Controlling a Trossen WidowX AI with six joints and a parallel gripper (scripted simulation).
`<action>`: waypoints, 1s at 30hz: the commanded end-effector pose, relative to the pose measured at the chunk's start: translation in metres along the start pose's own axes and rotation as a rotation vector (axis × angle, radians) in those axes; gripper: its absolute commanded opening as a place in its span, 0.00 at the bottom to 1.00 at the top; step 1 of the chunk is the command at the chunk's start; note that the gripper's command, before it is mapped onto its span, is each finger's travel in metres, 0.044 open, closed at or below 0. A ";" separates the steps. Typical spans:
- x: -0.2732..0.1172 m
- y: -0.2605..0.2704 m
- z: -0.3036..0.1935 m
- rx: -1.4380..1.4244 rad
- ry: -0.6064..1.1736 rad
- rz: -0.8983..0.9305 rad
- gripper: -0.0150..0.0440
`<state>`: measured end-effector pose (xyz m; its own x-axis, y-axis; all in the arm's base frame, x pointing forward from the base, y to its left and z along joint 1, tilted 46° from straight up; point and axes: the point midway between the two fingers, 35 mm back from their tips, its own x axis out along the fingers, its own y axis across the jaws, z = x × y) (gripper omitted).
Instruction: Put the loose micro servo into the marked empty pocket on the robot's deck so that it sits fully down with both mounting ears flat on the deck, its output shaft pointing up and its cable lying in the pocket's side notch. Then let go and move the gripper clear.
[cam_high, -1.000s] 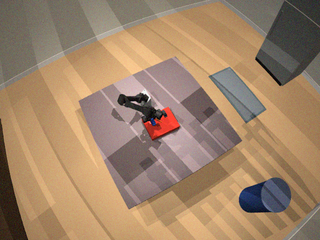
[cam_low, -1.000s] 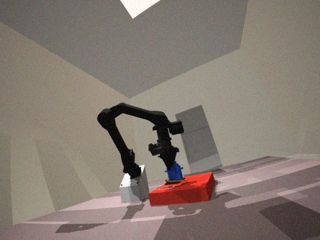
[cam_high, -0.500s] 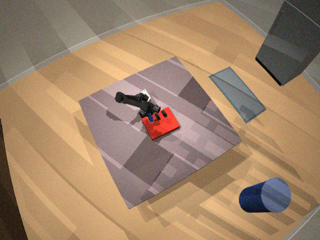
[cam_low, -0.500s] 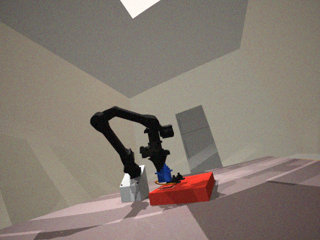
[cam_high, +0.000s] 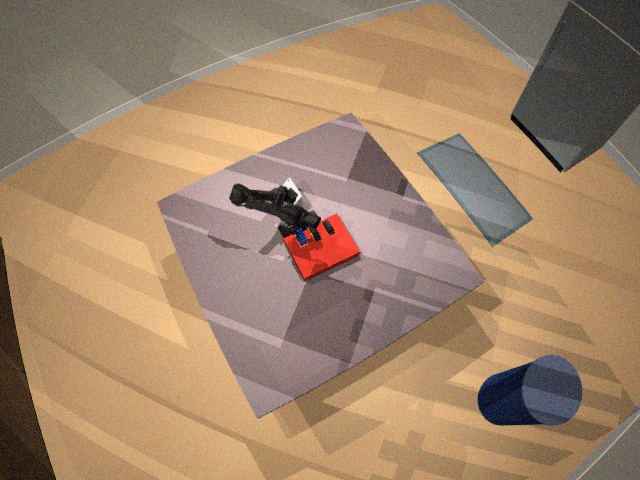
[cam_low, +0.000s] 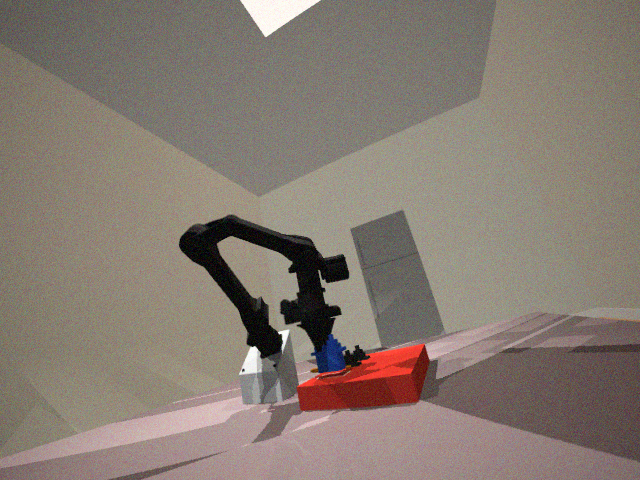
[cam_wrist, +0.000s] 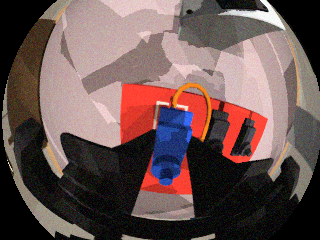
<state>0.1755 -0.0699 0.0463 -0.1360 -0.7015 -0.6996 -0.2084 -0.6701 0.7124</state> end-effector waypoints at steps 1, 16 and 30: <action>0.001 0.000 -0.001 -0.002 0.004 0.001 0.25; 0.009 0.000 -0.001 -0.002 0.004 0.002 0.25; 0.023 0.000 -0.001 -0.002 0.005 0.002 0.25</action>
<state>0.1730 -0.0848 0.0323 -0.1346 -0.7039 -0.6975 -0.2074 -0.6683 0.7144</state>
